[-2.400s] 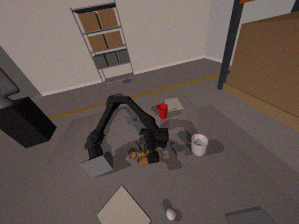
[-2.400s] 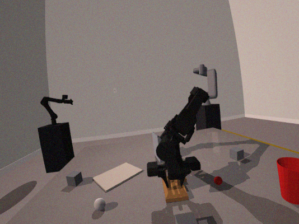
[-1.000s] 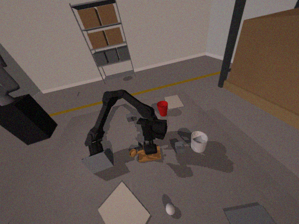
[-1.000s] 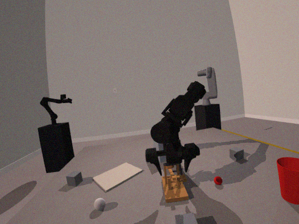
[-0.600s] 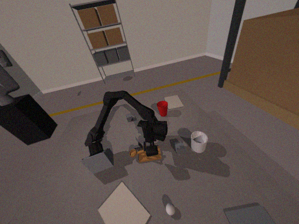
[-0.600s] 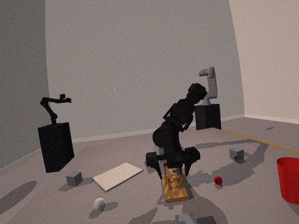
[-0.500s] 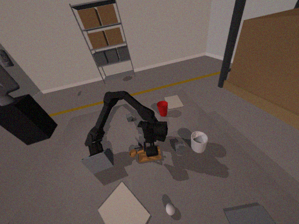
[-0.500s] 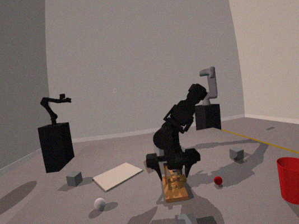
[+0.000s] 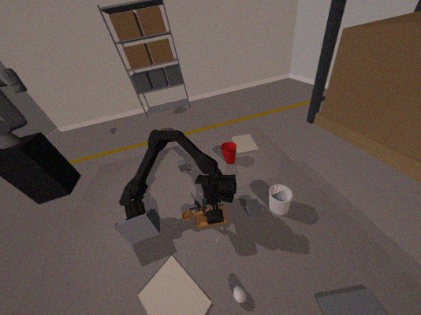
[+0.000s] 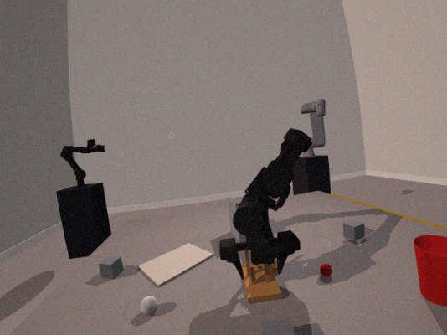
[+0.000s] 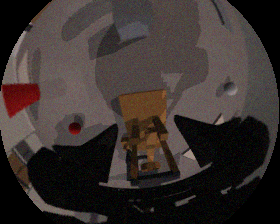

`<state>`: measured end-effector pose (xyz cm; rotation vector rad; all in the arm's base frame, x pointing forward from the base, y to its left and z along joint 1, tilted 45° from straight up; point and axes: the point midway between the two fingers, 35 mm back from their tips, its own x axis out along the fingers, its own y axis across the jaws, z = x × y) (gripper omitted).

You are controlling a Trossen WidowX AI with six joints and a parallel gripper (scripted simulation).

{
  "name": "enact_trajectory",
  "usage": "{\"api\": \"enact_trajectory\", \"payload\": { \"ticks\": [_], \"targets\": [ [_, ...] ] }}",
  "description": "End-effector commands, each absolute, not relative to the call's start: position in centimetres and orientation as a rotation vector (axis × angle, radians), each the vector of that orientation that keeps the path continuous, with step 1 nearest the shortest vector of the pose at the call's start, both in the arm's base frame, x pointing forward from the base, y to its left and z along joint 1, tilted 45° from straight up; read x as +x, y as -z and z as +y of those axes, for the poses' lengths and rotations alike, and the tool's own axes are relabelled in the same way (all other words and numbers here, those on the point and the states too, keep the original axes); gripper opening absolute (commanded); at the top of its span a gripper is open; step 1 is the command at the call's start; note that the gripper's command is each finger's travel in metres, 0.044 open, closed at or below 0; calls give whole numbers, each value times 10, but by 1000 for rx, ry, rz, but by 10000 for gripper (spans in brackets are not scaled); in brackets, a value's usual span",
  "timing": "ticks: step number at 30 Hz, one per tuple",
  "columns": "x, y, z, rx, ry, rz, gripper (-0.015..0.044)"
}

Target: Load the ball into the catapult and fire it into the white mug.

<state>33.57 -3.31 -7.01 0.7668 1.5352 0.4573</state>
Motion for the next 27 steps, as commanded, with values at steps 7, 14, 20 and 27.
{"api": "enact_trajectory", "payload": {
  "ticks": [7, 14, 20, 27],
  "targets": [
    [335, 76, -27, 768, -459, 1537, 414],
    [335, 76, -27, 768, -459, 1537, 230],
    [335, 76, -27, 768, -459, 1537, 131],
    [334, 49, -55, 764, -455, 1540, 6]
  ]
}}
